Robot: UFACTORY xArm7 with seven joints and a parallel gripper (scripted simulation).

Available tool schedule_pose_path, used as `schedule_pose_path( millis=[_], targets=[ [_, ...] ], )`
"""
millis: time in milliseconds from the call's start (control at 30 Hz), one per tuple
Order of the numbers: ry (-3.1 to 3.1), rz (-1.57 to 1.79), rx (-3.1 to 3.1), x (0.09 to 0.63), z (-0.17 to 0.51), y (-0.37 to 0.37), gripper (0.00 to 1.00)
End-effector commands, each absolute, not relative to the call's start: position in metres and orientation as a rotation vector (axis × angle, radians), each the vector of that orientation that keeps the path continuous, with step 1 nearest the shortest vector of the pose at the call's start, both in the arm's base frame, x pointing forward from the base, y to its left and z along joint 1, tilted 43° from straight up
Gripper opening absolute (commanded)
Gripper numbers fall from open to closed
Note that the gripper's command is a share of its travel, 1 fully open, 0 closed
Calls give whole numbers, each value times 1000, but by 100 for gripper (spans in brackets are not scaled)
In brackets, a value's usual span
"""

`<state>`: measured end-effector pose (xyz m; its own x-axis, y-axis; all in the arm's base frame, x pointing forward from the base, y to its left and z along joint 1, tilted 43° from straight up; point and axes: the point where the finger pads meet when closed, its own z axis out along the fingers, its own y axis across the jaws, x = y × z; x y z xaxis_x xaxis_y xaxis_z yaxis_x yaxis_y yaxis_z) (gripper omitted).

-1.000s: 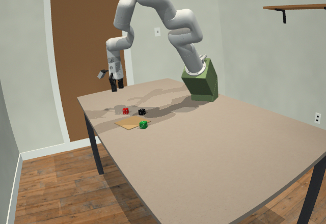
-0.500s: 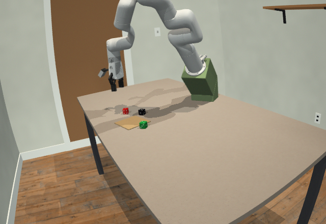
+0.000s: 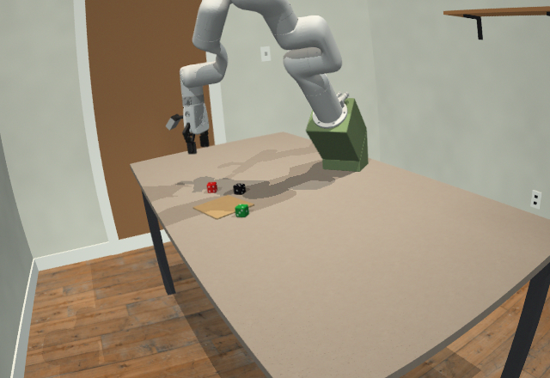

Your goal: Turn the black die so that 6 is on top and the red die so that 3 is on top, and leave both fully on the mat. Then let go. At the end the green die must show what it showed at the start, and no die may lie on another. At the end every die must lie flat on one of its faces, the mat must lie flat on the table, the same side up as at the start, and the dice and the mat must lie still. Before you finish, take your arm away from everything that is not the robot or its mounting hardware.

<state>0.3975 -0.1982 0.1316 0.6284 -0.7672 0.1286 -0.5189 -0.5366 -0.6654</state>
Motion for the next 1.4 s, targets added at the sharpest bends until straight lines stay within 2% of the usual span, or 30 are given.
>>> schedule_pose_path(
  millis=[0, 600, 1033, 1367],
  targets=[
    [1006, -556, -2261, 397, 132, -200, 100],
    [1006, -556, -2261, 403, 125, -196, 100],
    [1006, -556, -2261, 452, 64, -167, 100],
    [1006, -556, -2261, 455, 60, -165, 100]
  ],
)
